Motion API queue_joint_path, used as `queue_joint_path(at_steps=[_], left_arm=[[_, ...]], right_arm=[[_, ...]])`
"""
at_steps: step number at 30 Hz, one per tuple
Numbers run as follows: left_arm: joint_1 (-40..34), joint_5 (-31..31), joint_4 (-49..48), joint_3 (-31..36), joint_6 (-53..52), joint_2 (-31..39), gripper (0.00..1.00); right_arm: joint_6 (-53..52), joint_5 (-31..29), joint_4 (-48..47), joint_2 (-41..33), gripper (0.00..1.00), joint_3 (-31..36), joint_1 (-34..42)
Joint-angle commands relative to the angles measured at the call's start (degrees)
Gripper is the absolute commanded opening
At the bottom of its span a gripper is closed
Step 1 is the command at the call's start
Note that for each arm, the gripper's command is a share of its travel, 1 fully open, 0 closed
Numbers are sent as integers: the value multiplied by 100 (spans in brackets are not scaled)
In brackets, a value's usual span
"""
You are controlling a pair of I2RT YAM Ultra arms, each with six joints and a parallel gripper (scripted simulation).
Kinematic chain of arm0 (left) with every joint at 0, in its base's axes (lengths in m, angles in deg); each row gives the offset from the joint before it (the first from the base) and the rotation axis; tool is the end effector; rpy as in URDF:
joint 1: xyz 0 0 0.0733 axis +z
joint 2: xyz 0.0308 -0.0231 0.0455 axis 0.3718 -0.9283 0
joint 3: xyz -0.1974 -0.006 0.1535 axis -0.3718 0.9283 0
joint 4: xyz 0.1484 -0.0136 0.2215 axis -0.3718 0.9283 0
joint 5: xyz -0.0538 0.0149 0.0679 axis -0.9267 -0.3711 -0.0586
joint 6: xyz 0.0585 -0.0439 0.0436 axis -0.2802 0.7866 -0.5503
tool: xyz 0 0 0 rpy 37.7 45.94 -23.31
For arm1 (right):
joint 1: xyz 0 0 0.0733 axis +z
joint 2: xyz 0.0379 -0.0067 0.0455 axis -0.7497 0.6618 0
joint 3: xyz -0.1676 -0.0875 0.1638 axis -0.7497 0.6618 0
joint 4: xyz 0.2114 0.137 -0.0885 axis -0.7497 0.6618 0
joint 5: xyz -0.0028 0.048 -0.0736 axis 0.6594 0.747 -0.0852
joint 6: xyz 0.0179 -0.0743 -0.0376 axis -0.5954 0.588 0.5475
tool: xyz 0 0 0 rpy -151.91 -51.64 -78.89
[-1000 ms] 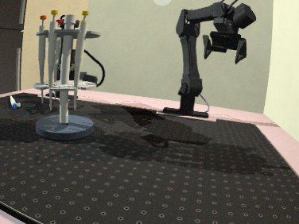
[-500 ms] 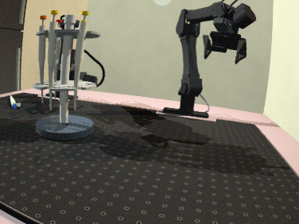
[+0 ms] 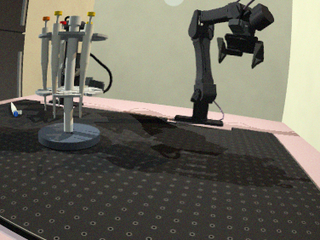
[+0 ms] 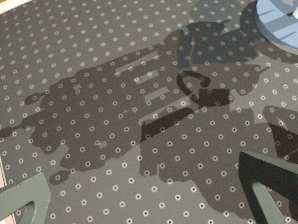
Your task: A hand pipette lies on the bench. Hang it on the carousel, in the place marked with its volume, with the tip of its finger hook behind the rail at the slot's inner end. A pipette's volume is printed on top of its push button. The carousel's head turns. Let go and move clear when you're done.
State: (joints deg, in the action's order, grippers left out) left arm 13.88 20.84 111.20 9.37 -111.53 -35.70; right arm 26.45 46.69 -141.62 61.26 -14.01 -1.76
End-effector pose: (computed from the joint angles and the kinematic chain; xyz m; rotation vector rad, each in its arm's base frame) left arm 0.2435 0.1224 0.2973 0.4409 2.3459 -0.1875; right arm 0.2297 0.2270 0.1126 -1.4569 0.7251 -0.7251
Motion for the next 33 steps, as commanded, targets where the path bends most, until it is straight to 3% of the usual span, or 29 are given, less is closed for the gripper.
queue_joint_path(at_steps=[1,33], left_arm=[[53,-118,-66,-87,-41,-8,100],[53,-118,-66,-87,-41,-8,100]], right_arm=[[-61,-33,-42,-178,49,16,84],[-60,197,500,669,49,-1247,-189]])
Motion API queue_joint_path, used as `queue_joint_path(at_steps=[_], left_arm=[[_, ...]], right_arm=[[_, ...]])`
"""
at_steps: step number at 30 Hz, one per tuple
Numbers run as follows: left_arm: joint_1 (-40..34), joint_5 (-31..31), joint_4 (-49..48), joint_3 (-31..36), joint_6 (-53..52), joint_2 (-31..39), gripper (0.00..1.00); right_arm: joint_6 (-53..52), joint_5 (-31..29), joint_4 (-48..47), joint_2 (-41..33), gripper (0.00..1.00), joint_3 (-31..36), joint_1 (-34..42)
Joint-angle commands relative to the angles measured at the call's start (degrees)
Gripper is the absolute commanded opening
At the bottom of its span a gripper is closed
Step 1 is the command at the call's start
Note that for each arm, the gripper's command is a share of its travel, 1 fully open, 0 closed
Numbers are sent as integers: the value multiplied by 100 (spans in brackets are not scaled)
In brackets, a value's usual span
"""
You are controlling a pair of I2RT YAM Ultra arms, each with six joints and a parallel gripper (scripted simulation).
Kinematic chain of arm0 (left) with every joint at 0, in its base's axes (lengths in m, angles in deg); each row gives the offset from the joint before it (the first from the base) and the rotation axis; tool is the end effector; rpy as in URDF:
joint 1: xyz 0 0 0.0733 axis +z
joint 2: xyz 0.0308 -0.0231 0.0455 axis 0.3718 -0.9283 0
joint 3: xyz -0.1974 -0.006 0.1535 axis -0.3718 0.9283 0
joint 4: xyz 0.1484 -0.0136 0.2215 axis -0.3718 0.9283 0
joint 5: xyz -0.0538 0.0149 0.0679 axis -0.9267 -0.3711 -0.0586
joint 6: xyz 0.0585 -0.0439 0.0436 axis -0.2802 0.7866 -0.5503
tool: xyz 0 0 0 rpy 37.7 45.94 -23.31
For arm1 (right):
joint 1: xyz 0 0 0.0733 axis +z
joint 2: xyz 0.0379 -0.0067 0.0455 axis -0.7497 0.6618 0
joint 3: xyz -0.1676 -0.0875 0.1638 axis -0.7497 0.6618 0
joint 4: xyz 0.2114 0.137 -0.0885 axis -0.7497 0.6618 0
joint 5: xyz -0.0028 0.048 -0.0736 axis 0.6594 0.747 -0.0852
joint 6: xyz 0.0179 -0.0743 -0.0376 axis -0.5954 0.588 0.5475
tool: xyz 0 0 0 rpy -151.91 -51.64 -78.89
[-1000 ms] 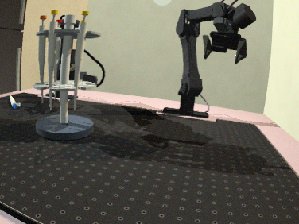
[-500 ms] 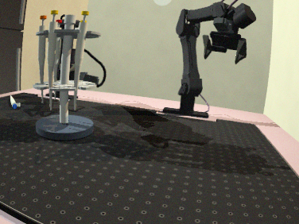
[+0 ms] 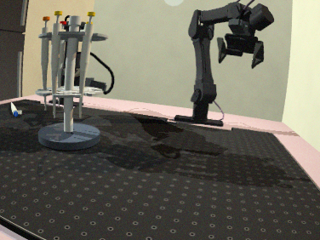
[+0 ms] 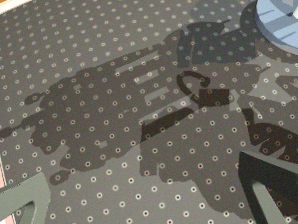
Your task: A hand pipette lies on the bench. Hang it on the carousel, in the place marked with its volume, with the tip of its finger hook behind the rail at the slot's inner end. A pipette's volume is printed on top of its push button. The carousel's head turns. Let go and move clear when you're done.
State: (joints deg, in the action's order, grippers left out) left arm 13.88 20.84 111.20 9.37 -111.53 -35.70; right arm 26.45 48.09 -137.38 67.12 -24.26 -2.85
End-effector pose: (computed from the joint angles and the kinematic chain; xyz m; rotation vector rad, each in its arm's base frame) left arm 0.2435 0.1224 0.2973 0.4409 2.3459 -0.1875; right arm 0.2618 0.2538 0.1141 -1.4558 0.7202 -0.7212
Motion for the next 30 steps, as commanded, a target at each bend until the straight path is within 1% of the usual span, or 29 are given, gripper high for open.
queue_joint_path(at_steps=[1,3,15,17,18,25,26,30], left_arm=[[53,-118,-66,-87,-41,-8,100],[53,-118,-66,-87,-41,-8,100],[53,-118,-66,-87,-41,-8,100],[53,-118,-66,-87,-41,-8,100],[53,-118,-66,-87,-41,-8,100],[53,-118,-66,-87,-41,-8,100],[53,-118,-66,-87,-41,-8,100],[53,-118,-66,-87,-41,-8,100]], right_arm=[[-60,61,93,105,49,-262,-84],[-60,61,93,105,49,-262,-84],[-60,111,306,373,49,-746,-137],[-59,96,309,278,49,-754,-136],[-18,67,240,280,49,-641,-78],[-18,67,241,280,49,-641,-78],[-58,94,217,248,0,-751,-126],[-55,91,159,214,0,-746,-128]])
